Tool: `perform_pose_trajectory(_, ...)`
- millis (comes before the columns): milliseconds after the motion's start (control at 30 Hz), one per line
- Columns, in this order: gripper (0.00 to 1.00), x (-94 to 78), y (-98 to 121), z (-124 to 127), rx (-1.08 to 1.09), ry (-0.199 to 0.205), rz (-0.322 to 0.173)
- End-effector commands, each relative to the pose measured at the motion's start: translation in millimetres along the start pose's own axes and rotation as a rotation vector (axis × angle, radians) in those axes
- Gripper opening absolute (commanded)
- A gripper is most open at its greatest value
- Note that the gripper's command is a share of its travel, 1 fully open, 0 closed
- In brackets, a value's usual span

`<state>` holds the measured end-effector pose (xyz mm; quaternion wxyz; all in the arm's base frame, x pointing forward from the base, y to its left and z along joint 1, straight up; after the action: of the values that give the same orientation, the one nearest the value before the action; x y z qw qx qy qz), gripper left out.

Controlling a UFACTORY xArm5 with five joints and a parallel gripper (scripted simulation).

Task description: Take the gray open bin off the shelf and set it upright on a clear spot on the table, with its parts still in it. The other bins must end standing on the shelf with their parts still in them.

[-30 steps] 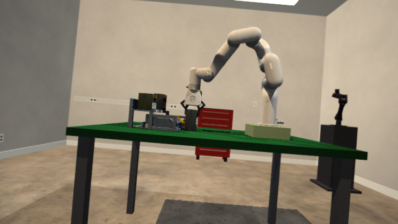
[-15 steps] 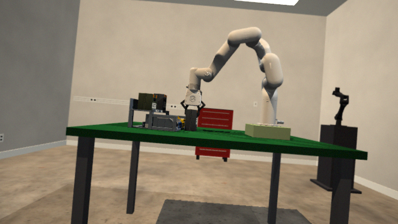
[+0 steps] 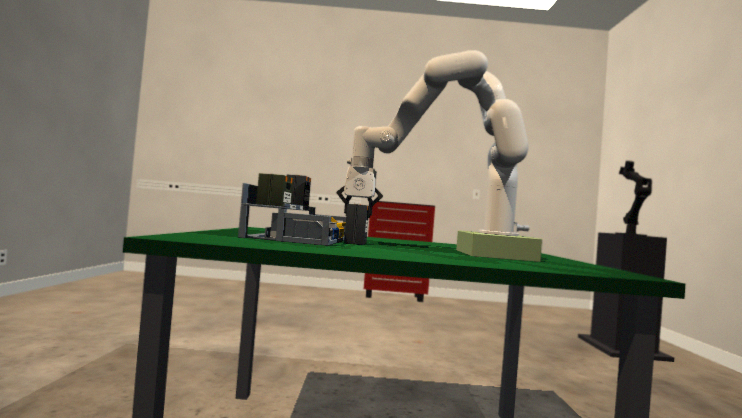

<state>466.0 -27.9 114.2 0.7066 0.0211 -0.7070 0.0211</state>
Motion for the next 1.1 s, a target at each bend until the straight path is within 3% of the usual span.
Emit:
perform_pose_trajectory(0, 0.00, 1.4, -0.1, -1.1, 0.000, -0.004, 0.000)
perform_pose_trajectory(1067, 0.00, 11.4, -0.7, -1.0, 0.000, -0.005, -0.006)
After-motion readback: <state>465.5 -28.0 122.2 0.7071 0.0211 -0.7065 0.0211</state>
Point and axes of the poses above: the point where the finger pads meet when closed, its own x axis back along the fingers, its own z axis across the jaws, y = z × x, the point moved 8 cm from there along x, back along the fingers, and after that the axes turned 8 degrees about x, right-handed, at the moved point
